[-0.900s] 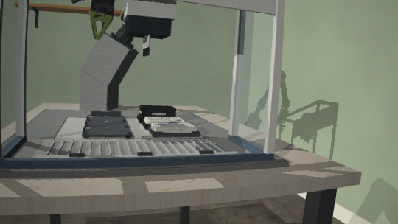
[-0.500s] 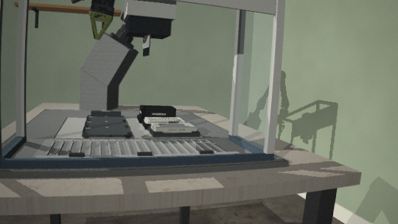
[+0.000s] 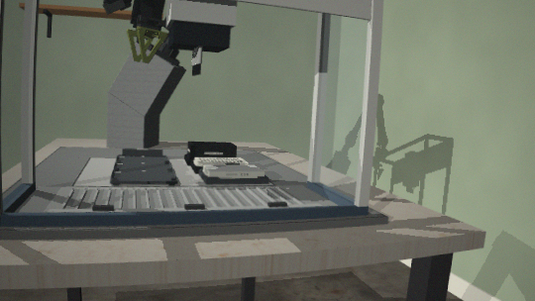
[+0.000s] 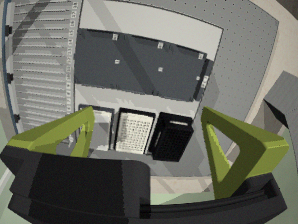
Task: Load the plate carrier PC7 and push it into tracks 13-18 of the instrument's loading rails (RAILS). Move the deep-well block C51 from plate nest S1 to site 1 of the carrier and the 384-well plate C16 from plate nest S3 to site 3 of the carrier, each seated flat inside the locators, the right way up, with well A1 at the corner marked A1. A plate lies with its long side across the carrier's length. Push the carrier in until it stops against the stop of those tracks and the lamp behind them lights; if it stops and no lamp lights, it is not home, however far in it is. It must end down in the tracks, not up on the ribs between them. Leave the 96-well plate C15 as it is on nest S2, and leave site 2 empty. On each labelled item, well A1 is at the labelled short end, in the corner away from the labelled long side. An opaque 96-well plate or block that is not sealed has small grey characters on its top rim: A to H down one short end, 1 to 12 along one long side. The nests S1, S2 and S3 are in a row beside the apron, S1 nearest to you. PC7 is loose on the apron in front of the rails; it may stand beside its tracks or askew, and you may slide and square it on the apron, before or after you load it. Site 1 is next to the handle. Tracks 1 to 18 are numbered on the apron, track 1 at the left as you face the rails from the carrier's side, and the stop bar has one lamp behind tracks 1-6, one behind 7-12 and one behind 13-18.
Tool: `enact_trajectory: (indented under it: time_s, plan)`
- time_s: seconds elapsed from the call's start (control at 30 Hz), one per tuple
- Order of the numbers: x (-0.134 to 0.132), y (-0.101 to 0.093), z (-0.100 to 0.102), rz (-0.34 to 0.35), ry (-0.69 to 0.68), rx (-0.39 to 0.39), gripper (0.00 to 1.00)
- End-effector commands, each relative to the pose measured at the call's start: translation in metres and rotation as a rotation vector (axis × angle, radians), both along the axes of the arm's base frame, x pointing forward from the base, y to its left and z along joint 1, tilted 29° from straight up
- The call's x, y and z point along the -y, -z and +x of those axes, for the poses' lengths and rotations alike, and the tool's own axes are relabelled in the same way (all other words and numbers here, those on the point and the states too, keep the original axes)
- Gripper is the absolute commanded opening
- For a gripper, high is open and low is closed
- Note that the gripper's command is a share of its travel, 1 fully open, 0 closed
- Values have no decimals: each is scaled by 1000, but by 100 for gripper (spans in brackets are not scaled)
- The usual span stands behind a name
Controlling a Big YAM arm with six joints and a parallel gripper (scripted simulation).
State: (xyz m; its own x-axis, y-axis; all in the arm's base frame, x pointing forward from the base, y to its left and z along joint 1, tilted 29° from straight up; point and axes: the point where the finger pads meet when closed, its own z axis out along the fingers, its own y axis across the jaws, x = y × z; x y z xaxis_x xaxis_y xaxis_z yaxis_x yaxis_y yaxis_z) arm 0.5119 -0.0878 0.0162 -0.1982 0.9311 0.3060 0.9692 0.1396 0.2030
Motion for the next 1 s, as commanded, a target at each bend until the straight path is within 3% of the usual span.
enact_trajectory:
  time_s: [0.0,0.07,0.2,0.33,0.97]
  plan:
    - [-6,-15,6,-36,-152,109,100]
    - [-16,-12,2,-42,-213,135,100]
    - [-9,-12,1,-49,-259,160,100]
    - [-34,-5,-7,-59,-393,214,100]
    - [-83,13,-39,-116,-901,451,100]
